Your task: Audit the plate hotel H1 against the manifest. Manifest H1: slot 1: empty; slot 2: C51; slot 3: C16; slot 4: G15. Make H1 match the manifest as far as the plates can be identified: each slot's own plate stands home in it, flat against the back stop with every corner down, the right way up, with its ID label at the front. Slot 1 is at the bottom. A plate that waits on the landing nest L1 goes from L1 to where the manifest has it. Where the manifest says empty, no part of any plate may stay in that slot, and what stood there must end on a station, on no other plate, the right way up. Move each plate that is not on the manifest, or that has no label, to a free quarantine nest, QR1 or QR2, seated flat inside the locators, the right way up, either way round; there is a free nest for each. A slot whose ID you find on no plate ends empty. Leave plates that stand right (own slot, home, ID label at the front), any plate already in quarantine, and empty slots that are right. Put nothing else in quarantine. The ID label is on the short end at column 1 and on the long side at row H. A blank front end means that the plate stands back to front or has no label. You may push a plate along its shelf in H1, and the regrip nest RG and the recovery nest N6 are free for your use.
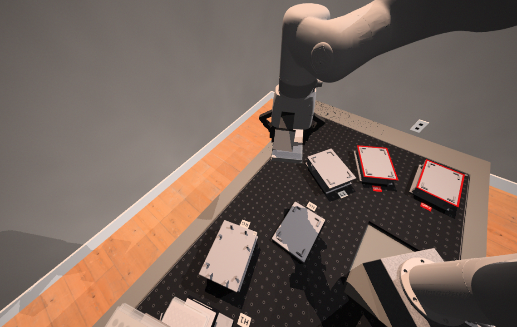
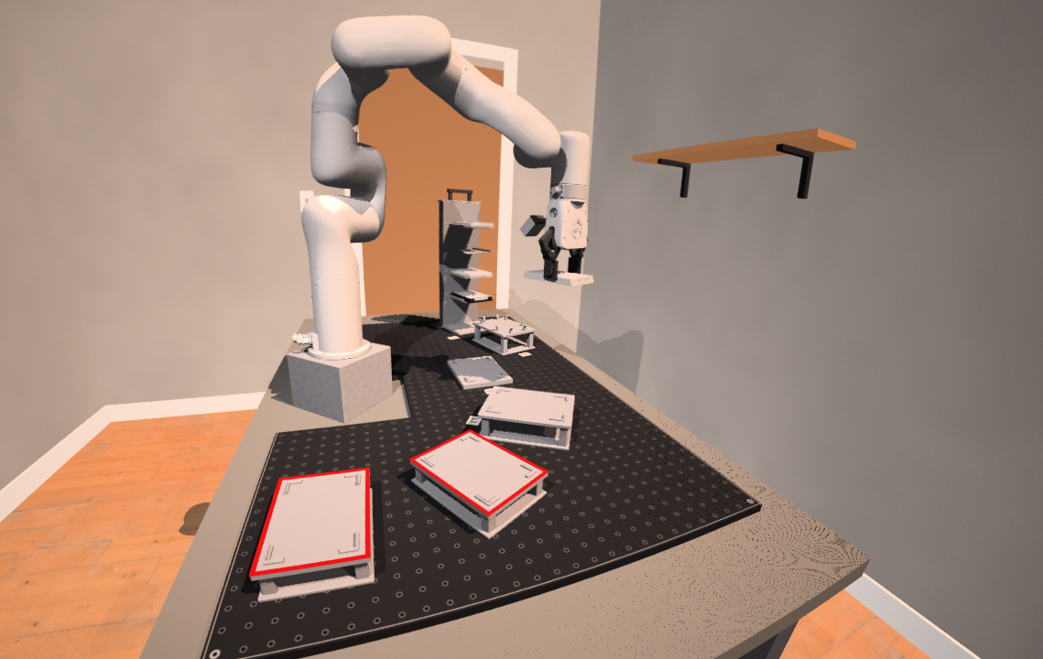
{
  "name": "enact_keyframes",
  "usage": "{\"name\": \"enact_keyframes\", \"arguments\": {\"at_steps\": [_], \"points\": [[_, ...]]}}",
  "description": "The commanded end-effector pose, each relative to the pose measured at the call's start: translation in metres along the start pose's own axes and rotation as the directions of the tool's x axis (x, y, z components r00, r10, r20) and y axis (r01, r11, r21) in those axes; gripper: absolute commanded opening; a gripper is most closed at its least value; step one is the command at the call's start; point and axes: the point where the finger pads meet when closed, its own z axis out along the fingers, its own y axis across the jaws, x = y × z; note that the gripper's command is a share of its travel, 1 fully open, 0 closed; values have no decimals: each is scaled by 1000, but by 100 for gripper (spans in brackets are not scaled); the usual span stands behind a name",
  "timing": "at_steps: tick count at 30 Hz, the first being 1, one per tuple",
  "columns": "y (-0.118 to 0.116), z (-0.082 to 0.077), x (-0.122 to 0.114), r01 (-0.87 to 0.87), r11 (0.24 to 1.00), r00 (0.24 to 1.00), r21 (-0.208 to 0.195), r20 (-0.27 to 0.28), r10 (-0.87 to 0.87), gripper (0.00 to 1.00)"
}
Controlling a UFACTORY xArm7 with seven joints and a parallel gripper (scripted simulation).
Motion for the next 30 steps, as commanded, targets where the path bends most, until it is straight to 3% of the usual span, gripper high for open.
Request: {"name": "enact_keyframes", "arguments": {"at_steps": [1,11,30], "points": [[-6,-2,-8,1,1000,1000,-4,3,-1,0],[-40,-2,-44,1,1000,1000,-4,3,-1,0],[-113,-2,-89,1,1000,1000,-3,3,-1,0]]}}
